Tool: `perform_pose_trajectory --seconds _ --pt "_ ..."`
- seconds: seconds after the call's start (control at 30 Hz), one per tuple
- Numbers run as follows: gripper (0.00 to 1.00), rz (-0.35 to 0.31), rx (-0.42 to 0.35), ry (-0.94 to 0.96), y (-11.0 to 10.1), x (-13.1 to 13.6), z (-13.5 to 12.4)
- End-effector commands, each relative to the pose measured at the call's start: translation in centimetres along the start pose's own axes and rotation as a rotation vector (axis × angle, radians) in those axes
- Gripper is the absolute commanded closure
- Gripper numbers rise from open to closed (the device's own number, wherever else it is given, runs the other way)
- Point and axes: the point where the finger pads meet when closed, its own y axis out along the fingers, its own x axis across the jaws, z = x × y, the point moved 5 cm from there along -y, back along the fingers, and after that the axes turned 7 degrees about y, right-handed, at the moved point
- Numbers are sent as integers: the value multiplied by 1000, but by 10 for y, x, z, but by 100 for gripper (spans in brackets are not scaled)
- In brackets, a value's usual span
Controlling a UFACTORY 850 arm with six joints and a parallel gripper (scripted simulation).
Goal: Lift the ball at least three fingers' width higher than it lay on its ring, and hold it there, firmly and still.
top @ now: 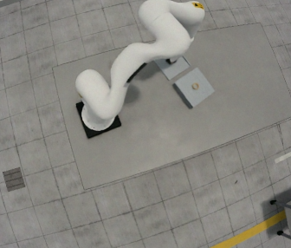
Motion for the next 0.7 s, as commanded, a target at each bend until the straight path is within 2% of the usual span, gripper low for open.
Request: perform_pose_trajectory --seconds 0.0,0.1,0.67 --pt "100 -5 0 0 -52 3 1" --pt "100 -5 0 0 -68 2 1" --pt "100 -5 0 0 -69 2 1"
